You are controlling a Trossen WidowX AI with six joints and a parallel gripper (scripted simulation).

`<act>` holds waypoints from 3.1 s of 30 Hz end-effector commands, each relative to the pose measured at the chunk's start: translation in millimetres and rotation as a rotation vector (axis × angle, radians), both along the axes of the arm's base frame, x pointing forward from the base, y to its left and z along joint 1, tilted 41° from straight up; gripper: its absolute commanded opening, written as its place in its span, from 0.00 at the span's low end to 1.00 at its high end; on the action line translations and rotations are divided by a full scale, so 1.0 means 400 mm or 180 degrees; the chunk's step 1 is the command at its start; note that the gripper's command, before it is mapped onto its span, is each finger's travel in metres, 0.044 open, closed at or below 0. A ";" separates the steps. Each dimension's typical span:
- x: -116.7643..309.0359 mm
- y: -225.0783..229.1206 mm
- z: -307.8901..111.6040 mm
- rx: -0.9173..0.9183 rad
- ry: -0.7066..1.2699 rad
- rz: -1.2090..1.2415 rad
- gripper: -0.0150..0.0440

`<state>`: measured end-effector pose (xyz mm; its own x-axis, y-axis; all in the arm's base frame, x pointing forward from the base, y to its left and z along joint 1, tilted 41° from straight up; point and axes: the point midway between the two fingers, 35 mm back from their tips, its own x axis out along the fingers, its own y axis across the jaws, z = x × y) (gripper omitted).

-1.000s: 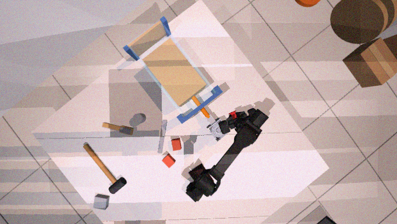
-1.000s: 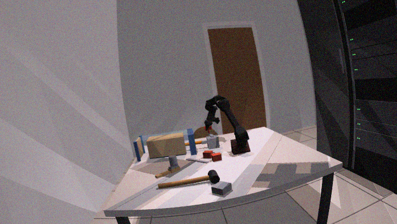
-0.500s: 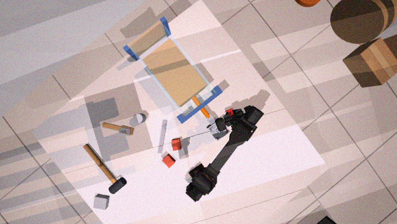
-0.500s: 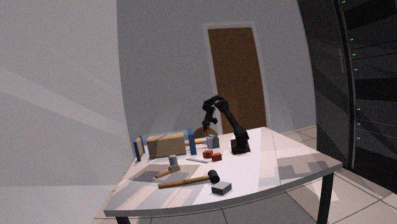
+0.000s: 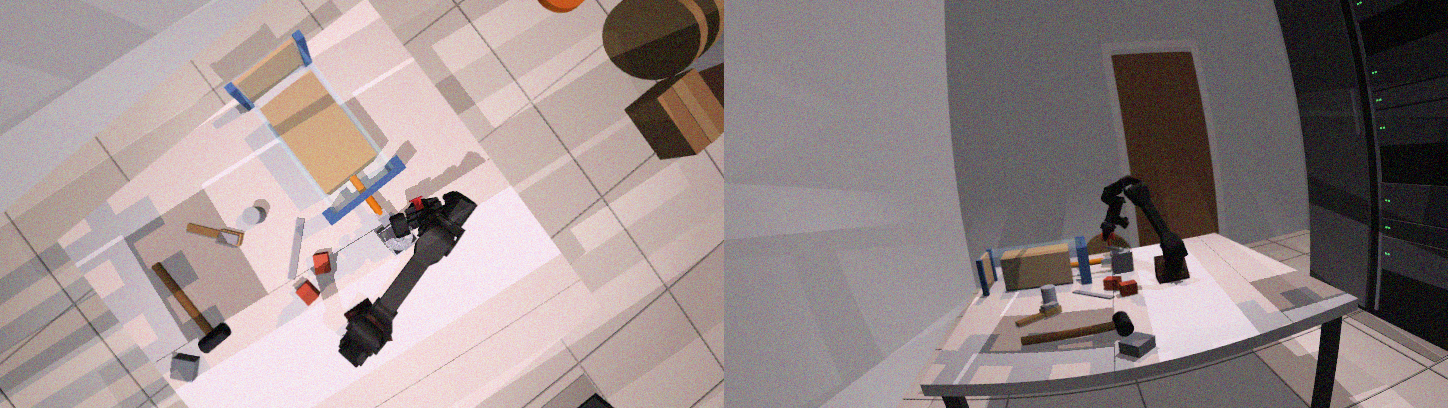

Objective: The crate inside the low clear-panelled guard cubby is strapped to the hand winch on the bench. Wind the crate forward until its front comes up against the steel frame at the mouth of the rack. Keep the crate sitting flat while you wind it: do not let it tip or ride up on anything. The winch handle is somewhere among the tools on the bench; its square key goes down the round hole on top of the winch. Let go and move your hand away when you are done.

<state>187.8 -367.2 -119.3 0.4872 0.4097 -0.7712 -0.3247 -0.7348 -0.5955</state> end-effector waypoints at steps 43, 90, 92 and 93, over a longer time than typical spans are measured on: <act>0.070 0.034 0.027 0.0077 -0.0135 0.0082 0.25; 0.073 0.036 0.029 0.0077 -0.0135 0.0082 0.25; 0.075 0.037 0.030 0.0077 -0.0135 0.0082 0.25; 0.077 0.038 0.032 0.0078 -0.0136 0.0082 0.25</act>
<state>194.0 -365.4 -116.0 0.4855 0.4037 -0.7755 -0.3231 -0.7414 -0.5882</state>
